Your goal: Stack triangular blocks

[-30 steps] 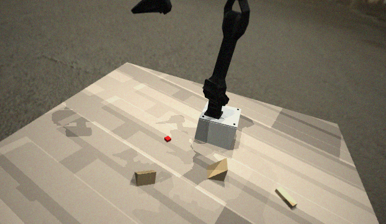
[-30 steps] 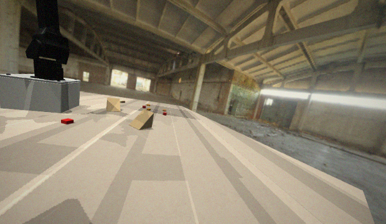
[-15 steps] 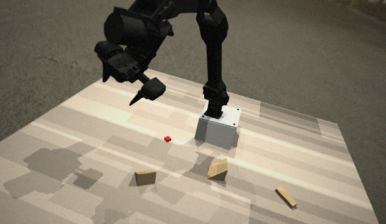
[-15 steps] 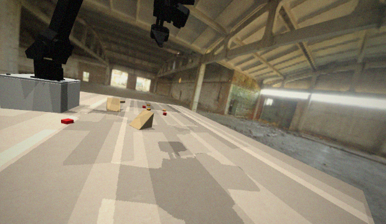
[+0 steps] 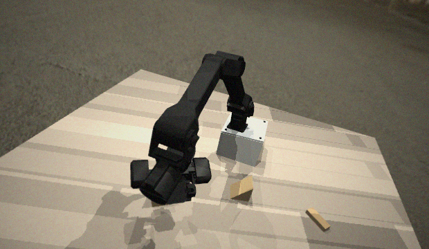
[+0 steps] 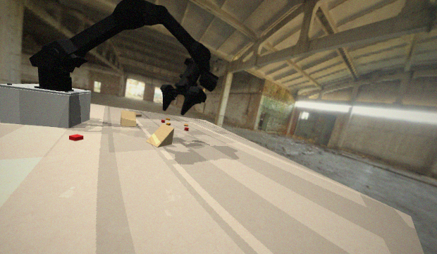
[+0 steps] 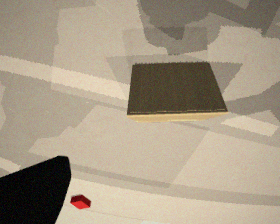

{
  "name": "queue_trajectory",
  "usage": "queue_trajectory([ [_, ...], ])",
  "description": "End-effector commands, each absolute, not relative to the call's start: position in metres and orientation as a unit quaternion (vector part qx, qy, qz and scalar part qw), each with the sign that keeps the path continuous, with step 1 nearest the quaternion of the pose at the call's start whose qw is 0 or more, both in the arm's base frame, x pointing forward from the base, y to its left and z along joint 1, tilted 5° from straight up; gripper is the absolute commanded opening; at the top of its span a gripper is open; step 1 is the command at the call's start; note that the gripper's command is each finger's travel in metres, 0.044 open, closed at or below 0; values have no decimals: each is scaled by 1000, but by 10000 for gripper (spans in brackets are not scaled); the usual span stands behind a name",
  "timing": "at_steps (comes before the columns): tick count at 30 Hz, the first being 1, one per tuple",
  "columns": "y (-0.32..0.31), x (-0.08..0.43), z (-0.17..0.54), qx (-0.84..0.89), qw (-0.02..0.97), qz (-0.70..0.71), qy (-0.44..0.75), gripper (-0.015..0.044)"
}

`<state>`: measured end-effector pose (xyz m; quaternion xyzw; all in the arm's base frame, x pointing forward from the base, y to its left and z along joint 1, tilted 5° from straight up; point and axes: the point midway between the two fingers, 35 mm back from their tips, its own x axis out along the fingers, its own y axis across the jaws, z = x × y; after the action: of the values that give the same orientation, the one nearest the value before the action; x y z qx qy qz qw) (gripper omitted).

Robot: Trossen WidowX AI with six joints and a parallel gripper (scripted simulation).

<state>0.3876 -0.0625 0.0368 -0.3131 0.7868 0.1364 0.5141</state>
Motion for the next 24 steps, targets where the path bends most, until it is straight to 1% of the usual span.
queue_trajectory([
  [1, -59, 384, 27, -319, 496, 158, 792, 440],
  [24, -71, 380, -4, -319, 496, 157, 792, 440],
])
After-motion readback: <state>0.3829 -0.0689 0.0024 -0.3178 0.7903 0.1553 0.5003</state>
